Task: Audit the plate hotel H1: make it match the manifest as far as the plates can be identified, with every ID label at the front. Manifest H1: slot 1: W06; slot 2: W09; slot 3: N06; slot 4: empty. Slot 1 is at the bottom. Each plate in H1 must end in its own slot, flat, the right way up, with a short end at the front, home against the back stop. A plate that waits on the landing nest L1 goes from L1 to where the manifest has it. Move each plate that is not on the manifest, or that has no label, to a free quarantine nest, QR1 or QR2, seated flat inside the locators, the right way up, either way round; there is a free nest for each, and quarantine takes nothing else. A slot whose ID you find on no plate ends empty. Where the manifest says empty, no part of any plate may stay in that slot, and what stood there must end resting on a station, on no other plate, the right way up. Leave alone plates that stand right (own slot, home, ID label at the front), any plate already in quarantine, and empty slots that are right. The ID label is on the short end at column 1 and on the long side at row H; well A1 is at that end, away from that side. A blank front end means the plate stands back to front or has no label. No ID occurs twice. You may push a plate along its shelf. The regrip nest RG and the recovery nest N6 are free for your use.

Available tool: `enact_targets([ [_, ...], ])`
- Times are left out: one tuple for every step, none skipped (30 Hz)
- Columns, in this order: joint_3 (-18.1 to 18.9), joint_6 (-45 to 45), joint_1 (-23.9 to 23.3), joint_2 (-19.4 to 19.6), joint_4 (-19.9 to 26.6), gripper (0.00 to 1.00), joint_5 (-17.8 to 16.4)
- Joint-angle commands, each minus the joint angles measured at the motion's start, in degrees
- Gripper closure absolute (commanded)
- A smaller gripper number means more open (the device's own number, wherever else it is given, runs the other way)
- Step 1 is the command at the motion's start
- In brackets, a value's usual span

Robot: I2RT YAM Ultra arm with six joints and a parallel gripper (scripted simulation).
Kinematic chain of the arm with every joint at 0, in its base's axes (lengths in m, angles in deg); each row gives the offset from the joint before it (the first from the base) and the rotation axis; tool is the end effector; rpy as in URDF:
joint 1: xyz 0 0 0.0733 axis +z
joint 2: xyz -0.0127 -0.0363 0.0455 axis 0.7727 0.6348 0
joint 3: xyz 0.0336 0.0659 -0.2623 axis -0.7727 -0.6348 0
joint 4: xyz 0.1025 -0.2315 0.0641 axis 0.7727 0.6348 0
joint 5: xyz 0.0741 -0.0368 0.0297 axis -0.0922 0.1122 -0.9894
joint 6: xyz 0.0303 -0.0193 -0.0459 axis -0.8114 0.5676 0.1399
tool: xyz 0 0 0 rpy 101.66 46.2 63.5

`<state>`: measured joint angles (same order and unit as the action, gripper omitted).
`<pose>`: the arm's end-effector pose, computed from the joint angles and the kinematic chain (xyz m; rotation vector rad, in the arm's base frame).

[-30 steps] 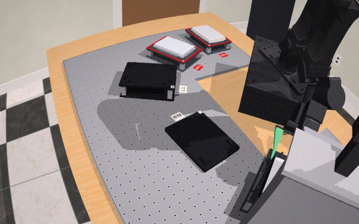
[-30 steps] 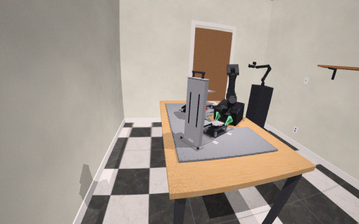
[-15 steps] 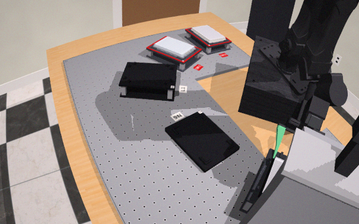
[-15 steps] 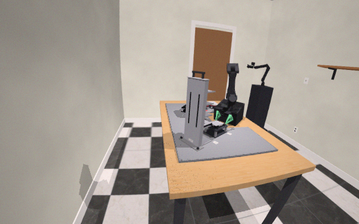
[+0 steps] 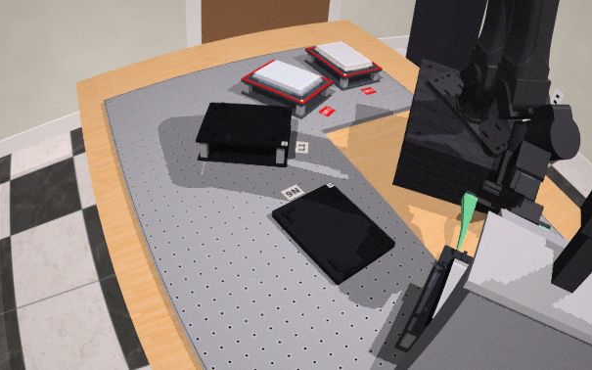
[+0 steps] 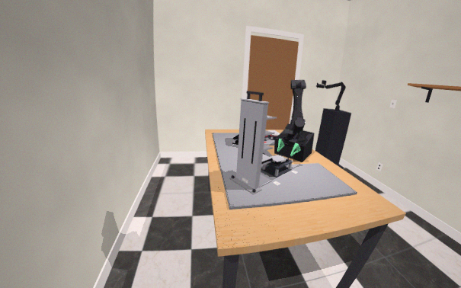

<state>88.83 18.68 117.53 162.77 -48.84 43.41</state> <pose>0.0912 0.1668 0.1021 -0.5347 2.0377 0.4189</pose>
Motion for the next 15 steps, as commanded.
enact_targets([
  [1.5, -0.5, 0.5, -2.0, 4.5, 0.0, 1.0],
  [1.6, -0.5, 0.1, -3.0, 5.6, 0.0, 1.1],
  [1.7, -0.6, 0.5, -4.0, 6.7, 0.0, 1.2],
  [1.9, -0.7, 0.8, -5.0, 7.8, 0.0, 1.3],
  [2.0, -0.7, 0.9, -5.9, 8.9, 0.0, 1.3],
  [2.1, -0.8, 1.0, -6.9, 10.1, 0.0, 1.4],
  [2.2, -0.9, 1.1, -7.8, 11.2, 0.0, 1.5],
  [2.3, -0.9, 1.1, -8.8, 12.3, 0.0, 1.6],
  [2.5, -1.0, 1.2, -9.7, 13.3, 0.0, 1.6],
  [2.6, -1.1, 1.4, -10.6, 14.4, 0.0, 1.7],
  [2.8, -1.1, 1.5, -11.5, 15.5, 0.0, 1.8],
  [2.9, -1.2, 1.6, -12.4, 16.6, 0.0, 1.9],
  [3.1, -1.3, 1.6, -13.2, 17.6, 0.0, 2.0],
  [3.3, -1.3, 1.8, -14.1, 18.7, 0.0, 2.1],
  [3.4, -1.4, 1.9, -14.9, 19.7, 0.0, 2.1],
])
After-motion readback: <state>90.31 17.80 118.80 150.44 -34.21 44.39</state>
